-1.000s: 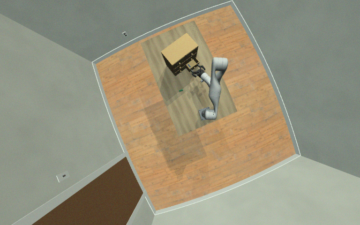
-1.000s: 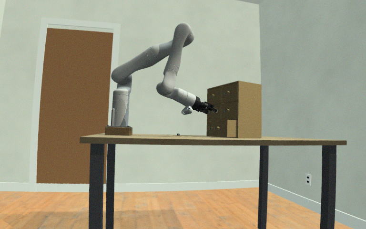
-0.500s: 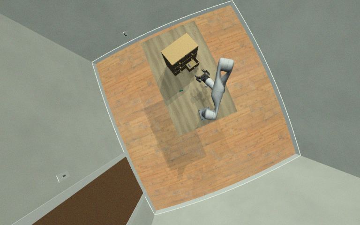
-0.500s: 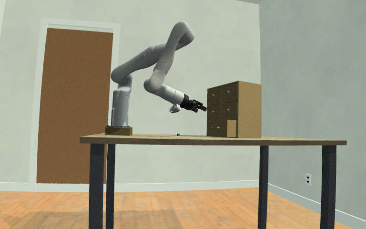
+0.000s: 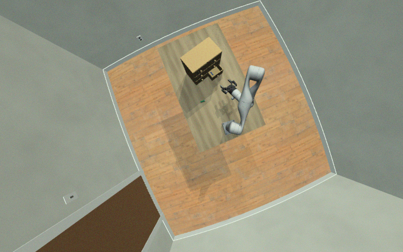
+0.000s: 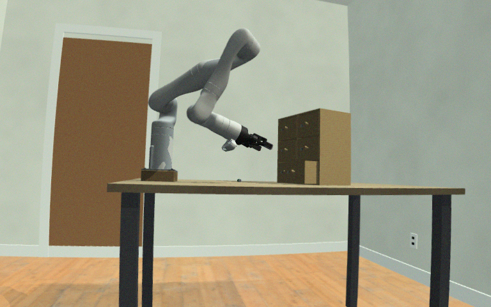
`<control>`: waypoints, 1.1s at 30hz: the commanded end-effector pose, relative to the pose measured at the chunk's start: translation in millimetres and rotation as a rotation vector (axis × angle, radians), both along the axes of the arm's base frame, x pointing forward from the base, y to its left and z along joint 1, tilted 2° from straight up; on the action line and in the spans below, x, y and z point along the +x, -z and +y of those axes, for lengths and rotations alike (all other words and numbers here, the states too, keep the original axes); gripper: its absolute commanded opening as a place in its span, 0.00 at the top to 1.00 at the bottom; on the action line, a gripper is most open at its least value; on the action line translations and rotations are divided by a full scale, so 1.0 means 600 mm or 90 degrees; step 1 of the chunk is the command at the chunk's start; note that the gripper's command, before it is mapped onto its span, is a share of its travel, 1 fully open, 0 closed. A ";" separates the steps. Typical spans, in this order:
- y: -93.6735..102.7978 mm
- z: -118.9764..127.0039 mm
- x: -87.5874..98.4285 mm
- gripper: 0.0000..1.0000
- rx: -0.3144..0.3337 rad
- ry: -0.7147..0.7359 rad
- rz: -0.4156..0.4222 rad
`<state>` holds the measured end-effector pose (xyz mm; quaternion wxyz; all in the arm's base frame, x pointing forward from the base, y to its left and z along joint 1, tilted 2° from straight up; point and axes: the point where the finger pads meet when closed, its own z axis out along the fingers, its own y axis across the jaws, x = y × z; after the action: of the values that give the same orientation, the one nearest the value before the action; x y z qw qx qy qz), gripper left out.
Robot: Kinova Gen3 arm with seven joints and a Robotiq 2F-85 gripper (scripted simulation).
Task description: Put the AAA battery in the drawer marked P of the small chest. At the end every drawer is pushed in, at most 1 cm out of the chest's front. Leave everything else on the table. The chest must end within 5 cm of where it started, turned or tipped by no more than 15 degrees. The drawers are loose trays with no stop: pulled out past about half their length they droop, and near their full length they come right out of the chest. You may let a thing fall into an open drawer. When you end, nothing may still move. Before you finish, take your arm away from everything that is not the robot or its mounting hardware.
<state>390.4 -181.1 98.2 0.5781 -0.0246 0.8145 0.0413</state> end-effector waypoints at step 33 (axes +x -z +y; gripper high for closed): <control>-0.014 -0.001 -0.003 0.00 -0.016 0.003 0.143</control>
<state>377.8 -185.9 88.3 0.4809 -0.0049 0.8759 0.0383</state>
